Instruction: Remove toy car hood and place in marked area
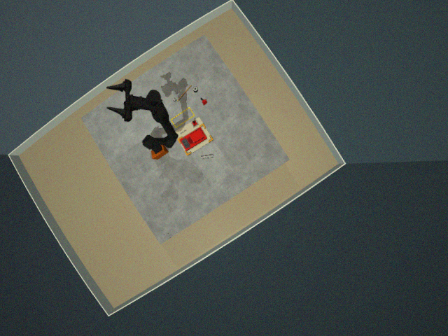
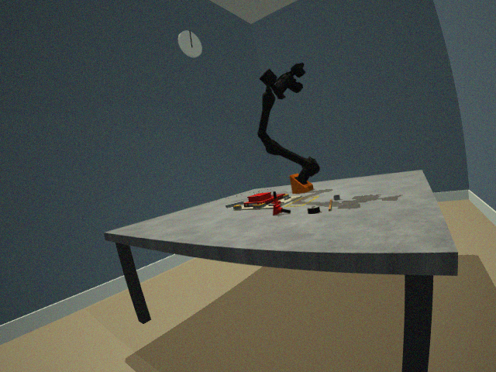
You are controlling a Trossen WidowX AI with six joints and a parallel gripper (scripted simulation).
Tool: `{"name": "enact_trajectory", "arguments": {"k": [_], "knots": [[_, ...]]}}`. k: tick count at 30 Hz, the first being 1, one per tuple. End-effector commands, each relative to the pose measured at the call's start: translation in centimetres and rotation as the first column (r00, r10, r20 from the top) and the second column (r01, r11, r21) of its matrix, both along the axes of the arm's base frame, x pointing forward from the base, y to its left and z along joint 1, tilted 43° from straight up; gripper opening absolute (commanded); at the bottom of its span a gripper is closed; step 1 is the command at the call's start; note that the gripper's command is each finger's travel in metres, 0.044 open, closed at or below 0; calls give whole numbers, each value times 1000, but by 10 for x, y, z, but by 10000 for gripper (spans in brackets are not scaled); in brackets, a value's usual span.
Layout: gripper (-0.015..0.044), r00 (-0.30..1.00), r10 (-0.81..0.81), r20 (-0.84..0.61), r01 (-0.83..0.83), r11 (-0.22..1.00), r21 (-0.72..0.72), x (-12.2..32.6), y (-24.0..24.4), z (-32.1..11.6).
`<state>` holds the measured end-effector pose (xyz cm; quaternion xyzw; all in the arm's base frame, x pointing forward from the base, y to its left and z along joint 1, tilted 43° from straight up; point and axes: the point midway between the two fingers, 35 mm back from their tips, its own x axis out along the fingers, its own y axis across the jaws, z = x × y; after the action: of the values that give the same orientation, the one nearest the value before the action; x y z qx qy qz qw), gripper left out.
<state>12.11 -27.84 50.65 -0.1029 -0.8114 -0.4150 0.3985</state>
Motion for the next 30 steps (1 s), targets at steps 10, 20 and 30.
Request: {"name": "enact_trajectory", "arguments": {"k": [10, 20, 30], "knots": [[440, 909, -398, 122, 396, 917, 40, -102, 59, 38], [440, 542, -793, 278, 780, 598, 185, -187, 181, 61], [440, 41, -897, 441, 880, 241, 409, -204, 335, 51]]}}
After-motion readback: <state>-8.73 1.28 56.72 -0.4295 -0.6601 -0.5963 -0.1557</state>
